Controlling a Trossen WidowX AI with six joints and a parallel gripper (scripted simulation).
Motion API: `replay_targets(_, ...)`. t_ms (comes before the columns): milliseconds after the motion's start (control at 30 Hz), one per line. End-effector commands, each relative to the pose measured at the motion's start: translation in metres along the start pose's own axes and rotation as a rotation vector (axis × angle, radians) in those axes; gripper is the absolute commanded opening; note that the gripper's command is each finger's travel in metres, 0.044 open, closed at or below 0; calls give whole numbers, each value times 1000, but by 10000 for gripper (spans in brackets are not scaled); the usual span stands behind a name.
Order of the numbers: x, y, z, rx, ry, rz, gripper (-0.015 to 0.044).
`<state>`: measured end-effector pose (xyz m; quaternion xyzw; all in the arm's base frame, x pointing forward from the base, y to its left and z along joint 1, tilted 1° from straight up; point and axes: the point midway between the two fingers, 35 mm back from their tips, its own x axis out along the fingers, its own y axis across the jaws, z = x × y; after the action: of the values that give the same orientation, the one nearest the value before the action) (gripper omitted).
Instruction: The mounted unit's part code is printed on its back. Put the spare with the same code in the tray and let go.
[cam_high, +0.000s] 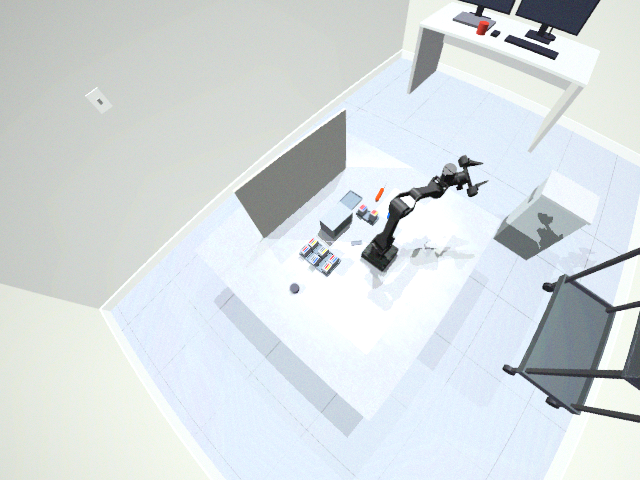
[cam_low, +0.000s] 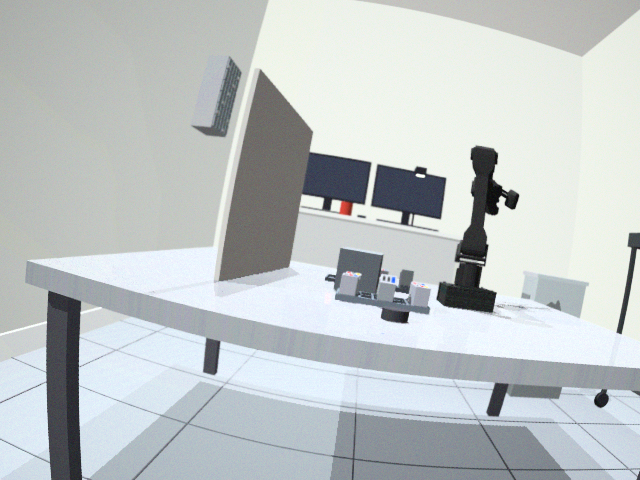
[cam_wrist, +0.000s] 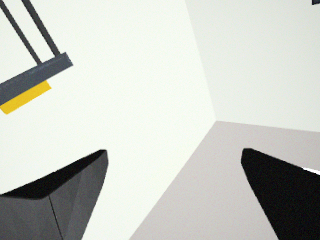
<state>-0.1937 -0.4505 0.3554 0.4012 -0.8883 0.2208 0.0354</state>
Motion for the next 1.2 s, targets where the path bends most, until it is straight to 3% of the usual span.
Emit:
replay_targets(0,0,0,0,0,0,0,426)
replay_targets(200,-1,-2,1,6,-3,-6,440)
replay_targets(567,-52,-112,56,315,-298,-200,440)
replay_targets(867,-159,-221,113,609,-760,-270,440)
replay_targets(1167,-305,-282,144,769,-1234,-142,440)
